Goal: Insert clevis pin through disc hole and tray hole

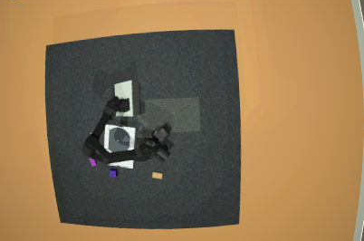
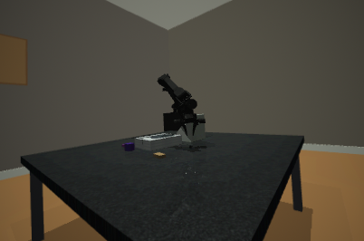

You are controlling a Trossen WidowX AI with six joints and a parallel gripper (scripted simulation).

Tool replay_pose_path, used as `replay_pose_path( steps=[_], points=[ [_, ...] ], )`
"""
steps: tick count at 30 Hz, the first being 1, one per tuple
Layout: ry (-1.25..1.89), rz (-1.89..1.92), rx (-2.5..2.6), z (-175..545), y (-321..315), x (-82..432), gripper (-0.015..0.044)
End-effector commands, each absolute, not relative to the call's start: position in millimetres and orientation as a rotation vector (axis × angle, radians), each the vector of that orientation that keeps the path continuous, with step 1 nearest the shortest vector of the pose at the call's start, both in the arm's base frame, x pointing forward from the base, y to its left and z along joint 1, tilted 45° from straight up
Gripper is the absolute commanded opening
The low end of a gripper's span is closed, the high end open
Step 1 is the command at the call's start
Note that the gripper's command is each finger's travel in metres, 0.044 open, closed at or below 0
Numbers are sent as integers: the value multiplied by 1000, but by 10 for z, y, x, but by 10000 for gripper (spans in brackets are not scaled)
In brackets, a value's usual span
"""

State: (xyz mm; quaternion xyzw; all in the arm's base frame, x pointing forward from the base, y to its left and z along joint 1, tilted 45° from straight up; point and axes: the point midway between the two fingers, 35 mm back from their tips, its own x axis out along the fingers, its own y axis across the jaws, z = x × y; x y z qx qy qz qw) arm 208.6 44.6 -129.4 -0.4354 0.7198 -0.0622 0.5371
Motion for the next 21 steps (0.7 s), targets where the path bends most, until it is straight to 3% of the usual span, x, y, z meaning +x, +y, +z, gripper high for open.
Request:
replay_pose_path(
  steps=[1,21],
  points=[
    [1717,-145,-1044,-1339,399,2077,160],
    [1717,-147,-1045,-1574,160,2061,160]
  ],
)
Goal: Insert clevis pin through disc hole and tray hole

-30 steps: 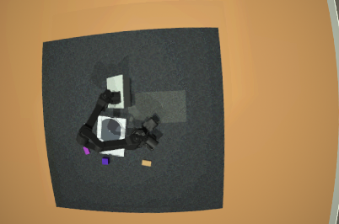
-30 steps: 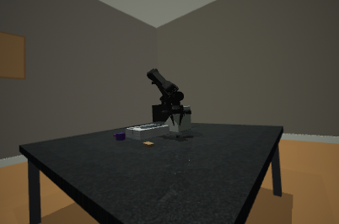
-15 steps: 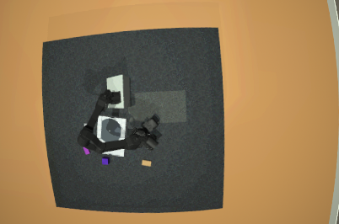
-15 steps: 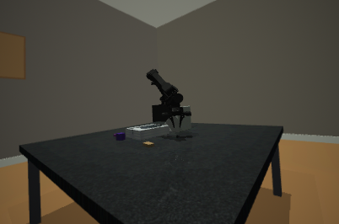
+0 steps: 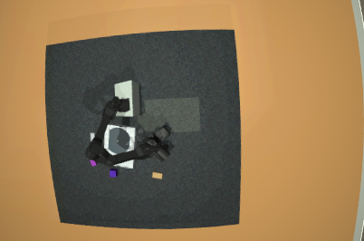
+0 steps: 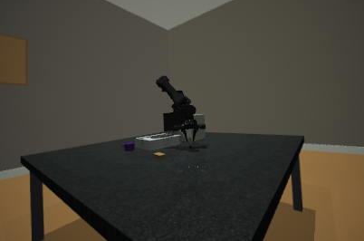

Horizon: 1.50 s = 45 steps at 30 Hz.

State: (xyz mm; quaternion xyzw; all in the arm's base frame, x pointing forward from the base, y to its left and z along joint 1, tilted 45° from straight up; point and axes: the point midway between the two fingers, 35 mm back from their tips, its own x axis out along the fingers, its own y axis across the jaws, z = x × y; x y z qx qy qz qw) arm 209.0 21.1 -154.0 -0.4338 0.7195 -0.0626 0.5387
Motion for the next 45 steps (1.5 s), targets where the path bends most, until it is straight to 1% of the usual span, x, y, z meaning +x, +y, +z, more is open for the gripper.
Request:
replay_pose_path(
  steps=[1,18,30,35,39,45],
  points=[
    [1717,-147,-1045,-1585,148,2061,160],
    [1718,-148,-1046,-1771,-57,2045,160],
    [1718,-148,-1046,-1777,-65,2044,160],
    [1718,-148,-1046,-1777,-65,2044,29],
    [1718,-148,-1046,-1777,-65,2044,2],
    [1718,-148,-1046,-1777,-65,2044,0]
  ],
)
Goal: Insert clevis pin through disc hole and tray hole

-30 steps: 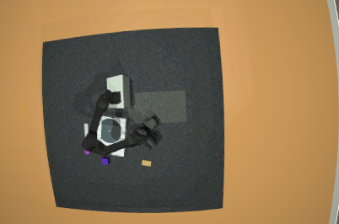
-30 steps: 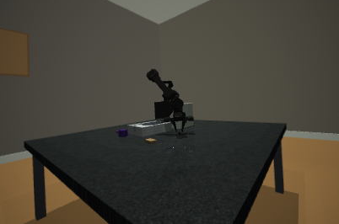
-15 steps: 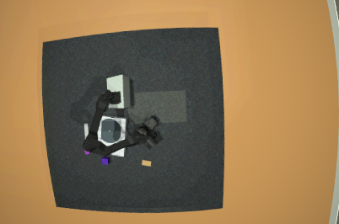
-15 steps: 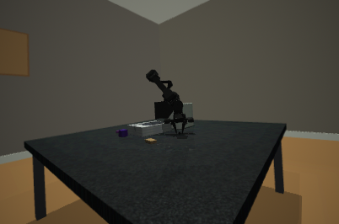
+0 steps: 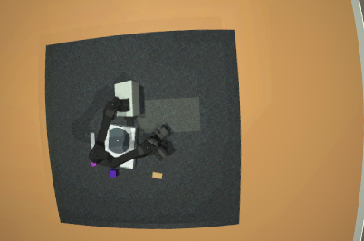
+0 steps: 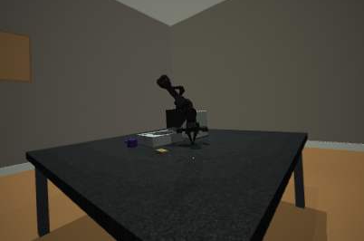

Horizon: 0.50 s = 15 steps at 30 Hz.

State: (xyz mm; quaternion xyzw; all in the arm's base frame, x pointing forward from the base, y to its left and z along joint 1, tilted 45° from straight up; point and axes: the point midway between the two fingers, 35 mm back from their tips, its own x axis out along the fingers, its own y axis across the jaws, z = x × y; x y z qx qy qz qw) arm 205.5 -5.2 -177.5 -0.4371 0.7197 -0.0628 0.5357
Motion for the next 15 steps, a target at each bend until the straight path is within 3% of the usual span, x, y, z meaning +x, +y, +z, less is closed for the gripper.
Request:
replay_pose_path(
  steps=[1,15],
  points=[
    [1718,-148,-1046,-1777,-65,2044,0],
    [1714,-148,-1039,-1529,196,2074,0]
  ],
)
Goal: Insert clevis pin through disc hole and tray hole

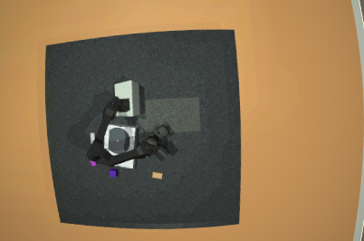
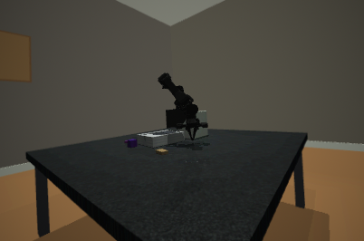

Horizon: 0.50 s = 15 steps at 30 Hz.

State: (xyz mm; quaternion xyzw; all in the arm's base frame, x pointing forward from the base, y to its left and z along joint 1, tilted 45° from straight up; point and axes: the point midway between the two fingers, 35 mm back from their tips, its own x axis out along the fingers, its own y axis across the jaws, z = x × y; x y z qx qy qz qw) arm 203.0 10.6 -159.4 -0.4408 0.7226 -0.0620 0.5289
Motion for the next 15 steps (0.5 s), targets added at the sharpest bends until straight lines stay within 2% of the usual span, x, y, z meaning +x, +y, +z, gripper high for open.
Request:
replay_pose_path(
  steps=[1,15],
  points=[
    [1714,-148,-1039,-1502,223,2076,0],
    [1714,-147,-1038,-1278,447,2090,0]
  ],
)
